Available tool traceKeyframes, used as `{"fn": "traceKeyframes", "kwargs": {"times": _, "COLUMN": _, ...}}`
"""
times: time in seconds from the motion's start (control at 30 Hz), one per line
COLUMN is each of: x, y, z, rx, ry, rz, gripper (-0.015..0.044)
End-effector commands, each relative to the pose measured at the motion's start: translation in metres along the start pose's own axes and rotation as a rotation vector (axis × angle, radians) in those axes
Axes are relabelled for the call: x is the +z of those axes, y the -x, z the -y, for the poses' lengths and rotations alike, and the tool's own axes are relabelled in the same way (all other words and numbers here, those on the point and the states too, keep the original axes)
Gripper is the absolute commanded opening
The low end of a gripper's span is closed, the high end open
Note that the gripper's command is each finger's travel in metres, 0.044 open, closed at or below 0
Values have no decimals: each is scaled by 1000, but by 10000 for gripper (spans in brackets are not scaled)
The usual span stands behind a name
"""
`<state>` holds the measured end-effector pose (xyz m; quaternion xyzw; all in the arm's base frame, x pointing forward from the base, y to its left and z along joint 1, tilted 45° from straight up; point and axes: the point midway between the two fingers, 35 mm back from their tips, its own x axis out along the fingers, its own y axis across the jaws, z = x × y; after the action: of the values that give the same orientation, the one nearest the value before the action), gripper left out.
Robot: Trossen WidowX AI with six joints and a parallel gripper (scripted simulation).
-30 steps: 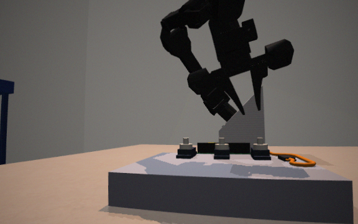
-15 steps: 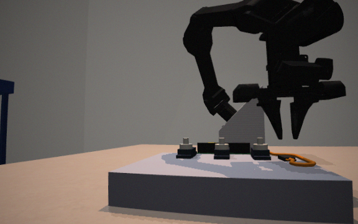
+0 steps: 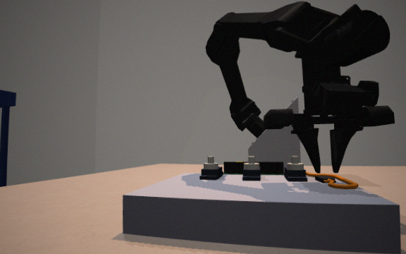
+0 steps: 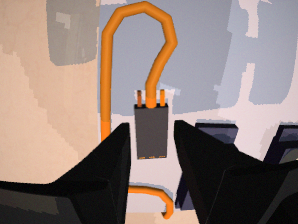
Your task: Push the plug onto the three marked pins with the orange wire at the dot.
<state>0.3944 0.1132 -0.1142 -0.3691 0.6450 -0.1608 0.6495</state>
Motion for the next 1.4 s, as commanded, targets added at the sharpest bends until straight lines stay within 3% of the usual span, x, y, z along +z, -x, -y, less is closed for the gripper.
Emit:
{"fn": "traceKeyframes", "kwargs": {"times": 0.0, "x": -1, "y": -7, "z": 0, "rx": -6, "ry": 8, "rz": -3, "gripper": 115}}
{"fn": "traceKeyframes", "kwargs": {"times": 0.17, "x": -2, "y": -12, "z": 1, "rx": -6, "ry": 8, "rz": -3, "gripper": 115}}
{"fn": "traceKeyframes", "kwargs": {"times": 0.27, "x": -2, "y": -12, "z": 1, "rx": -6, "ry": 8, "rz": -3, "gripper": 36}}
{"fn": "traceKeyframes", "kwargs": {"times": 0.47, "x": -1, "y": -11, "z": 0, "rx": -6, "ry": 8, "rz": -3, "gripper": 0}}
{"fn": "traceKeyframes", "kwargs": {"times": 0.8, "x": -1, "y": 45, "z": 0, "rx": -4, "ry": 8, "rz": -3, "gripper": 0}}
{"fn": "traceKeyframes", "kwargs": {"times": 1.03, "x": -3, "y": 47, "z": 3, "rx": -4, "ry": 63, "rz": -3, "gripper": 0}}
{"fn": "traceKeyframes", "kwargs": {"times": 1.37, "x": -17, "y": 52, "z": 21, "rx": -3, "ry": 386, "rz": -5, "gripper": 0}}
